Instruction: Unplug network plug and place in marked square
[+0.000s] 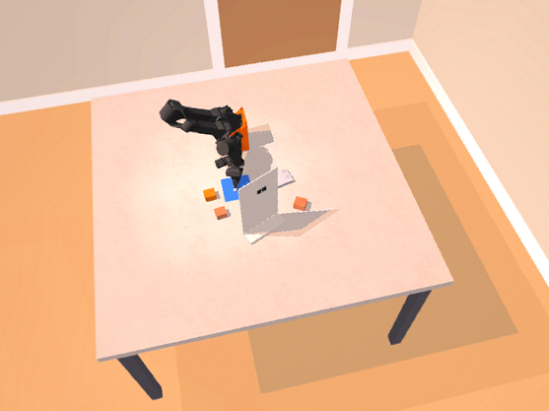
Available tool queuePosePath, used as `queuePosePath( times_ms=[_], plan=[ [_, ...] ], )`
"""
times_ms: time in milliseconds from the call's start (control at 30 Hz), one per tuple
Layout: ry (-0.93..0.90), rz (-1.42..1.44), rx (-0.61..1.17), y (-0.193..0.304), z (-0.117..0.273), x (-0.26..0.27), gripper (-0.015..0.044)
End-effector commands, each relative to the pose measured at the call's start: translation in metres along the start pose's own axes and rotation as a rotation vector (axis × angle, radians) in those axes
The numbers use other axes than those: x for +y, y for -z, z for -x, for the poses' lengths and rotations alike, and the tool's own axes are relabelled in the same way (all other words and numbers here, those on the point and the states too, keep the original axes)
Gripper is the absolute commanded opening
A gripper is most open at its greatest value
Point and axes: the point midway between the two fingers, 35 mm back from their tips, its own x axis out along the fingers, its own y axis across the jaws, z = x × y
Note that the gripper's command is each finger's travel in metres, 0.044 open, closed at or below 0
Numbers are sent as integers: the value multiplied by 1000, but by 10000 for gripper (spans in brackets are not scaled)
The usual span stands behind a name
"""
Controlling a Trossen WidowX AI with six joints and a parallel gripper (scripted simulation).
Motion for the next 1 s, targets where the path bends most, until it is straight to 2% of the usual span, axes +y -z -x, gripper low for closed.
queuePosePath(
  times_ms=[0,967],
  plan=[
    [1,-1,-1,0,0,0,156],
    [8,-1,6,3,17,0,156]
  ],
)
